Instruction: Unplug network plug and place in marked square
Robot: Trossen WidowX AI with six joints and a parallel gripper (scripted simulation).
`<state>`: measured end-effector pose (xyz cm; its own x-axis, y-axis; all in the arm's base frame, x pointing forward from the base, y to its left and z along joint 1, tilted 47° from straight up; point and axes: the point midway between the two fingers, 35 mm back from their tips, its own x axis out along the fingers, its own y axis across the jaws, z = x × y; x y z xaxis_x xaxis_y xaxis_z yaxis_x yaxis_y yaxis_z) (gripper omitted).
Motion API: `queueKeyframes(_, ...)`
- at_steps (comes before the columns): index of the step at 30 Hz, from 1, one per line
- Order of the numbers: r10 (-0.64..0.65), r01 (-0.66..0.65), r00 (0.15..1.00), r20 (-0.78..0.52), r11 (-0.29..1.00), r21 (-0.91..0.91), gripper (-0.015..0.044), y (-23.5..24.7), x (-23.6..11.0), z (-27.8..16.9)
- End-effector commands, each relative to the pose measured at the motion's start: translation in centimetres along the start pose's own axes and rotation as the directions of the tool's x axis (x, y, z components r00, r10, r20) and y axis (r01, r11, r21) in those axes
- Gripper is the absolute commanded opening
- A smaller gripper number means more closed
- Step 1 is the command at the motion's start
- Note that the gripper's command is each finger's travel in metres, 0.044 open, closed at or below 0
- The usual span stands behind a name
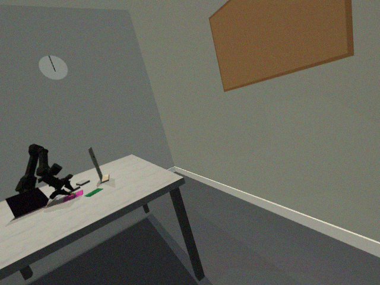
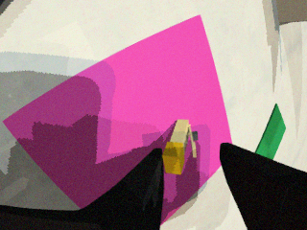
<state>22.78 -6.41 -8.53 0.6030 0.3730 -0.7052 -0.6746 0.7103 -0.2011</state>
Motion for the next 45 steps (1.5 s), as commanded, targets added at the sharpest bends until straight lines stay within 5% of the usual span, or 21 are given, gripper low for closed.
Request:
queueKeyframes(1,-0.002,0.002,1.0,0.003,1.0,-0.006,0.0156,-0.1,-0.4,0.0)
queueKeyframes(45,-0.001,0.0,1.0,-0.007,1.0,-0.004,0.0156,-1.9,-4.3,-0.5)
